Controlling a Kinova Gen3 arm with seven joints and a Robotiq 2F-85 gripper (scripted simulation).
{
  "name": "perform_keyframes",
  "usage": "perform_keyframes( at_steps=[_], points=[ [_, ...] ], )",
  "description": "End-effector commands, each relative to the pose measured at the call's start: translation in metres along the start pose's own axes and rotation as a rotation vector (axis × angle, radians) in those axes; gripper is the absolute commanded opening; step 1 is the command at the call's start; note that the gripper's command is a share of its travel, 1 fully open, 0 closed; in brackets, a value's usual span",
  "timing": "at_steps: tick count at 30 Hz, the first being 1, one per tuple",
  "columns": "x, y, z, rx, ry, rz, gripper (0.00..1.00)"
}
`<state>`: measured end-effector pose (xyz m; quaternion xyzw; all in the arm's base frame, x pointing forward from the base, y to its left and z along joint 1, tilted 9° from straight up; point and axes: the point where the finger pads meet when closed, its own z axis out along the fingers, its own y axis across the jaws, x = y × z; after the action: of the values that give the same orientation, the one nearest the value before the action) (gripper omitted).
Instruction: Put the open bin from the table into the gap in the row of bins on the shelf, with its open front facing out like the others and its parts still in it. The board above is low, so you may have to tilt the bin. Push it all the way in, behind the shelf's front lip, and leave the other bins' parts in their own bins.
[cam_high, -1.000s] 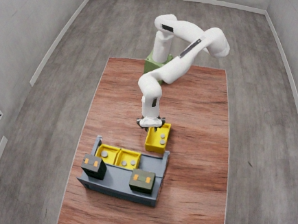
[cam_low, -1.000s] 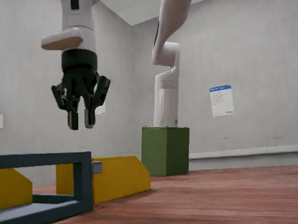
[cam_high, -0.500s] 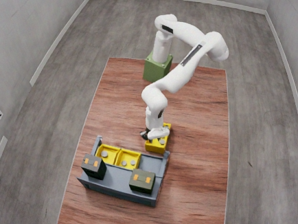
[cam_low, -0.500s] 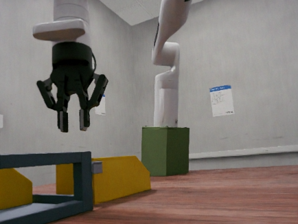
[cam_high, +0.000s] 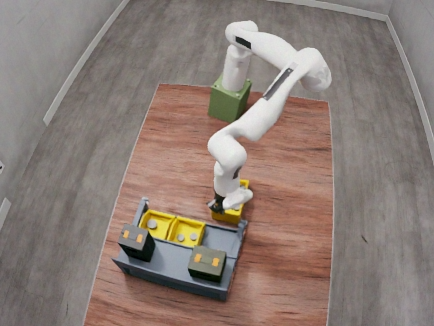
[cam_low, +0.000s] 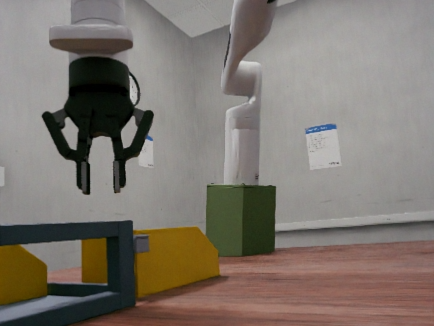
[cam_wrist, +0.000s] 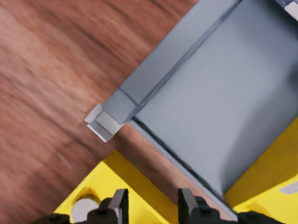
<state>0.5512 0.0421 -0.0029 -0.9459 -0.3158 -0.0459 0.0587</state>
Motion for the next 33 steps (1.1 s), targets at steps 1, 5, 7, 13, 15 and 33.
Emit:
perform_keyframes(
  at_steps=[1, 5, 7, 13, 15, 33],
  points=[
    [0.001, 0.001, -0.001, 0.0, 0.004, -0.017, 0.39],
    [0.001, 0.001, -0.001, 0.0, 0.004, -0.017, 0.39],
    [0.001, 0.001, -0.001, 0.0, 0.004, -0.017, 0.39],
    [-0.008, -0.001, -0.003, 0.0, 0.003, -0.277, 0.39],
    [-0.008, -0.001, -0.003, 0.0, 0.003, -0.277, 0.39],
    [-0.013, -0.002, -0.004, -0.001, 0.003, -0.537, 0.39]
  ],
)
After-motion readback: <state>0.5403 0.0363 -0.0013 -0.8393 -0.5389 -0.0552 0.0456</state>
